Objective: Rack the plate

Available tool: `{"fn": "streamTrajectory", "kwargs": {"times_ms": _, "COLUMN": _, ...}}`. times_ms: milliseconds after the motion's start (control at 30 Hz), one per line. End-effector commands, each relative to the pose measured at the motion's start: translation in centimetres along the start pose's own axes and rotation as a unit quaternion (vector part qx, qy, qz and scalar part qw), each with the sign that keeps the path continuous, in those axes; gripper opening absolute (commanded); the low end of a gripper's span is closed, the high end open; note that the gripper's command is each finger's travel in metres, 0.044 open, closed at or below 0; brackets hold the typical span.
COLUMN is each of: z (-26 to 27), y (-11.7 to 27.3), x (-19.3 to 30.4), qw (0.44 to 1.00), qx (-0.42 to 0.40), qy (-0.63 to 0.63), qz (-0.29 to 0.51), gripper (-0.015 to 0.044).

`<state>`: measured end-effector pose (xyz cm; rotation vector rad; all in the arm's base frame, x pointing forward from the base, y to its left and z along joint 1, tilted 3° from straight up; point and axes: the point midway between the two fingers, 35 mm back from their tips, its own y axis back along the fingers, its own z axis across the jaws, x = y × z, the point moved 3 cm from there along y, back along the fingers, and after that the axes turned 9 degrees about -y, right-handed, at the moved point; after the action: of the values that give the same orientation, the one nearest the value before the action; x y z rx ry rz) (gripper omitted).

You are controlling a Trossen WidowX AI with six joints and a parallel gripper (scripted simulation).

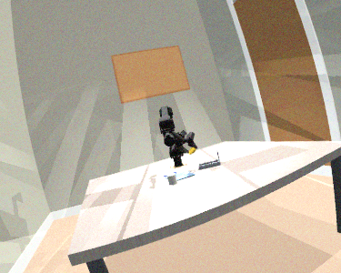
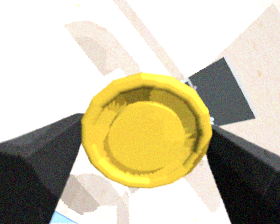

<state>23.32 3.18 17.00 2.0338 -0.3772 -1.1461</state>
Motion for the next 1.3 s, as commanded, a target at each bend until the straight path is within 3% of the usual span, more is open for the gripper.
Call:
{"fn": "streamTrajectory", "kwargs": {"times_ms": 0, "z": 0.5, "y": -0.7, "x": 0.5, "qw": 0.998, "qx": 0.027, "qy": -0.035, "qz": -0.035, "gripper": 0.0}}
{"fn": "streamTrajectory", "kwargs": {"times_ms": 400, "z": 1.6, "y": -1.9, "x": 2.2, "qw": 0.969, "qx": 0.146, "qy": -0.143, "qz": -0.139, "gripper": 0.0}}
{"fn": "streamTrajectory", "kwargs": {"times_ms": 800, "z": 2.9, "y": -2.3, "x": 3.8, "qw": 0.902, "qx": 0.277, "qy": -0.247, "qz": -0.22, "gripper": 0.0}}
{"fn": "streamTrajectory", "kwargs": {"times_ms": 1267, "z": 2.9, "y": -3.0, "x": 4.2, "qw": 0.898, "qx": 0.283, "qy": -0.251, "qz": -0.223, "gripper": 0.0}}
